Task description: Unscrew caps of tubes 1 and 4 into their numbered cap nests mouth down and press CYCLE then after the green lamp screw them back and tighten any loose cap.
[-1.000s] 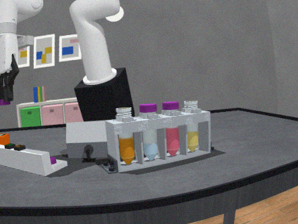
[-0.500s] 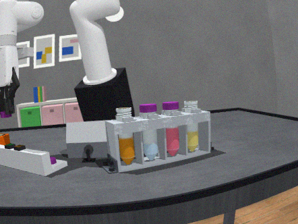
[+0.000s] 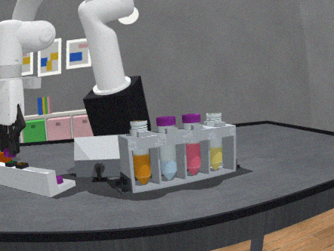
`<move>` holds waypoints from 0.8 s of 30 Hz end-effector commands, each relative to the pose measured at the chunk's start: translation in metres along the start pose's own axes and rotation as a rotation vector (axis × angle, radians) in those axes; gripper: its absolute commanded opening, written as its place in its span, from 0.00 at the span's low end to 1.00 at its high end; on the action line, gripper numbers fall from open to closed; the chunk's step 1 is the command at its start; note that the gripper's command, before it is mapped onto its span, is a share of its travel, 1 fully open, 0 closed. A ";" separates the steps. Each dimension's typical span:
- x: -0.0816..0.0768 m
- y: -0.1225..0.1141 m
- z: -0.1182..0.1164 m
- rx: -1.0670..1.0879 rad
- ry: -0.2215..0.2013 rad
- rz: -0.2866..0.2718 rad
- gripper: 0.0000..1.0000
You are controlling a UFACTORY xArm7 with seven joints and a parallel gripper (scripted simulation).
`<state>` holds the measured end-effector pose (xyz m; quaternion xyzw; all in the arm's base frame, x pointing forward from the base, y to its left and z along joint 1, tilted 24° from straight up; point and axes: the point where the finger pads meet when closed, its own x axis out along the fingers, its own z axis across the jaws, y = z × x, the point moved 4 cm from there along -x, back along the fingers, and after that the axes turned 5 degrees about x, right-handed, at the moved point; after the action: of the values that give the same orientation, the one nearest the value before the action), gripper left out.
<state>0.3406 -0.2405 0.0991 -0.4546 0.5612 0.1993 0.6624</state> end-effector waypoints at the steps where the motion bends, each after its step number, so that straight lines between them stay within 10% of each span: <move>1: 0.033 -0.007 0.000 0.002 -0.127 -0.025 0.00; 24: 0.036 -0.007 0.000 0.001 -0.126 -0.026 0.00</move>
<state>0.3595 -0.2486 0.0692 -0.4495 0.5604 0.2048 0.6649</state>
